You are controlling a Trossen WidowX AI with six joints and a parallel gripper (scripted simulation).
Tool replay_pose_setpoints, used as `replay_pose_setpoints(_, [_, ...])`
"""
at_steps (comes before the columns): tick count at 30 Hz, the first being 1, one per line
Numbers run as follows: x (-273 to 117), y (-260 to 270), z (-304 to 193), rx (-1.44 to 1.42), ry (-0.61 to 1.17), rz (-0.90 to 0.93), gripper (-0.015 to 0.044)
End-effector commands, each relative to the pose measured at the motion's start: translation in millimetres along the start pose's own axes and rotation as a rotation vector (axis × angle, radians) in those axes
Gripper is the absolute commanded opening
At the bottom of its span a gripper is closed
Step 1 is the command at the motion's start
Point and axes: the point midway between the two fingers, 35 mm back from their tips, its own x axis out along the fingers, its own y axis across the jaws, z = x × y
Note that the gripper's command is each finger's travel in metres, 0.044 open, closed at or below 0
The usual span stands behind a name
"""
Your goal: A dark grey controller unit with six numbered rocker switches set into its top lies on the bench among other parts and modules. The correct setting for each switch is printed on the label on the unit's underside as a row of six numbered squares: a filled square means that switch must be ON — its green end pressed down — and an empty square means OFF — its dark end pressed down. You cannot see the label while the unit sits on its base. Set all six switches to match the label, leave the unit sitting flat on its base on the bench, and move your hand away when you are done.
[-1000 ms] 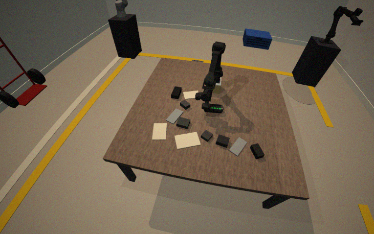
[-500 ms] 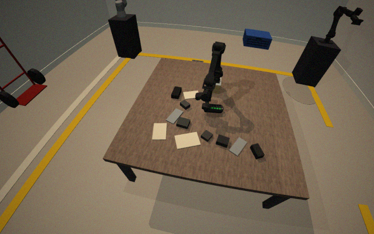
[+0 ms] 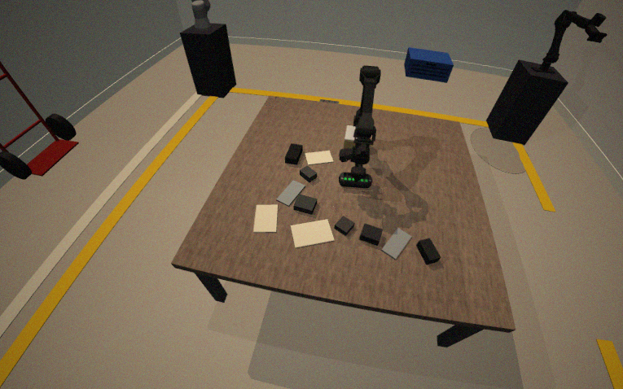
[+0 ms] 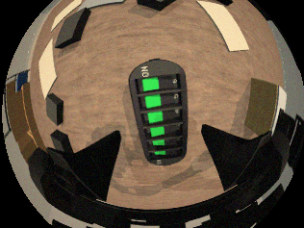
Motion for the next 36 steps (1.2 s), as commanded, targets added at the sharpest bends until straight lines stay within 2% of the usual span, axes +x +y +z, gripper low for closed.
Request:
replay_pose_setpoints(1, [-2, 0, -1, 0.007, 0.001, 0.002, 0.044])
replay_pose_setpoints(10, [-2, 0, -1, 0.007, 0.001, 0.002, 0.044])
replay_pose_setpoints(12, [-12, 1, -1, 0.006, 0.001, 0.002, 0.044])
replay_pose_setpoints(15, [-49, 1, -1, 0.002, 0.0, 0.002, 0.044])
replay_pose_setpoints(20, [-51, 1, -1, 0.001, 0.0, 0.002, 0.044])
replay_pose_setpoints(36, [-51, 1, -1, 0.001, 0.0, 0.002, 0.002])
